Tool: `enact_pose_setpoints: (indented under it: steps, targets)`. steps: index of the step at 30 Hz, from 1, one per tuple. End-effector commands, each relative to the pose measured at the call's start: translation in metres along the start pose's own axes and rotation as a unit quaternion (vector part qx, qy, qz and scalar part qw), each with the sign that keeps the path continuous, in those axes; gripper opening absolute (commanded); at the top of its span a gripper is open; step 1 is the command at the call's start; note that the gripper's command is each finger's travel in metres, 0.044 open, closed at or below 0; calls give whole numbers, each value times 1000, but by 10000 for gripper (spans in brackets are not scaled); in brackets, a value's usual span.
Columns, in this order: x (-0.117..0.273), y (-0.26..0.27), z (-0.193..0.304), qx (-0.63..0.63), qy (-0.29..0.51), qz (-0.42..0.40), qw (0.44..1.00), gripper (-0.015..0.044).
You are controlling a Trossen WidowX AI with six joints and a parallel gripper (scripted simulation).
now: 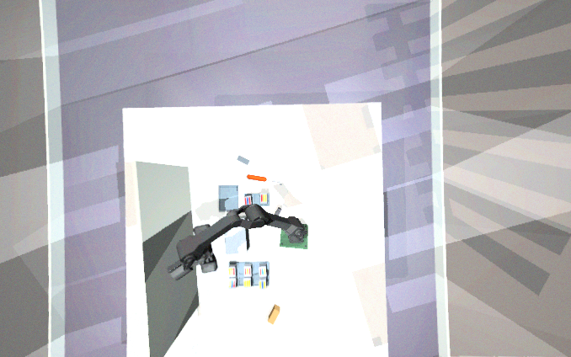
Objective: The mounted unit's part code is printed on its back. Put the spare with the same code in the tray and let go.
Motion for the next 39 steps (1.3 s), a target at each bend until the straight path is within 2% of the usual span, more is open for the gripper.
enact_pose_setpoints:
  steps: [1,10,17,25,33,39]
  targets:
    - [0,0,0,-4,1,-3,1000,440]
    - [0,-1,1,-10,1,-3,1000,440]
    - [-1,-61,70,-256,11,-2,967,440]
    - [-19,-98,165,-527,14,8,850,440]
    - [-43,-101,257,-749,27,24,661,440]
    - [-45,-99,263,-763,28,26,645,440]
Point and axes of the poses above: the point midway between the two fingers, 35 mm back from their tips, its own x axis back along the fingers, its own y axis across the jaws, z = x × y, the point moved 4 cm from there along x, back along the fingers, and after that the axes turned 10 degrees about x, right-handed, at the moved point
